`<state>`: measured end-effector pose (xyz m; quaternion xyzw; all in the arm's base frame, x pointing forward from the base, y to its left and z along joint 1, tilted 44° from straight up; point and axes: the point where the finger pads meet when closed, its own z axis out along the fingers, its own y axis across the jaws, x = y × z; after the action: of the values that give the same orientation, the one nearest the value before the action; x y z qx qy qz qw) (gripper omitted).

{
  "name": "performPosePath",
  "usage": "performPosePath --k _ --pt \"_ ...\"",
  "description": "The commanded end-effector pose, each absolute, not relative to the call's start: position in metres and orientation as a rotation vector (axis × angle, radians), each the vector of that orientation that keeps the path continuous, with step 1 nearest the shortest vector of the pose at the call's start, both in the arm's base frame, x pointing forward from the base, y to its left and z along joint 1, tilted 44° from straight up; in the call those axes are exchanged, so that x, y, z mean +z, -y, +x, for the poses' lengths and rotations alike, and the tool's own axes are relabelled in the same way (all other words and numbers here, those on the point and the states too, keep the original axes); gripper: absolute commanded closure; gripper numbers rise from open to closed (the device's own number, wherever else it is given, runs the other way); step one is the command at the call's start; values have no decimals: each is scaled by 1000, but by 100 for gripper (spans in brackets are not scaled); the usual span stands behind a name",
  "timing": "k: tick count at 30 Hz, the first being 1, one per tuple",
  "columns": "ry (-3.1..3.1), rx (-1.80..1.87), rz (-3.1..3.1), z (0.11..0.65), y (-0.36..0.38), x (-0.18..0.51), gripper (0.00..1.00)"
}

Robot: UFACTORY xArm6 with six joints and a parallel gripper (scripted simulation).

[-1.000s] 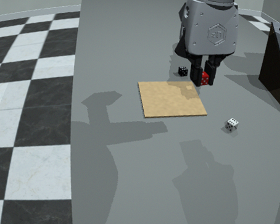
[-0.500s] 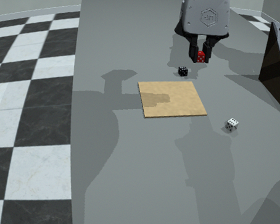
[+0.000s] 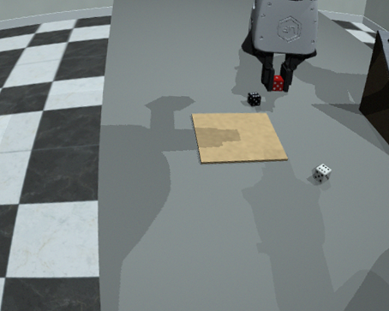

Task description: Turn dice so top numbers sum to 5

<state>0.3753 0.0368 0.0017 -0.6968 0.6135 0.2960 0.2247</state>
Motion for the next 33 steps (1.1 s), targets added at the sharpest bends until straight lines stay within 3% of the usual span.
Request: performPosePath --k 1,33 --pt "-1693 813 -1922 375 -45 -7 85" --pt "-1693 813 -1922 368 -94 -60 85"
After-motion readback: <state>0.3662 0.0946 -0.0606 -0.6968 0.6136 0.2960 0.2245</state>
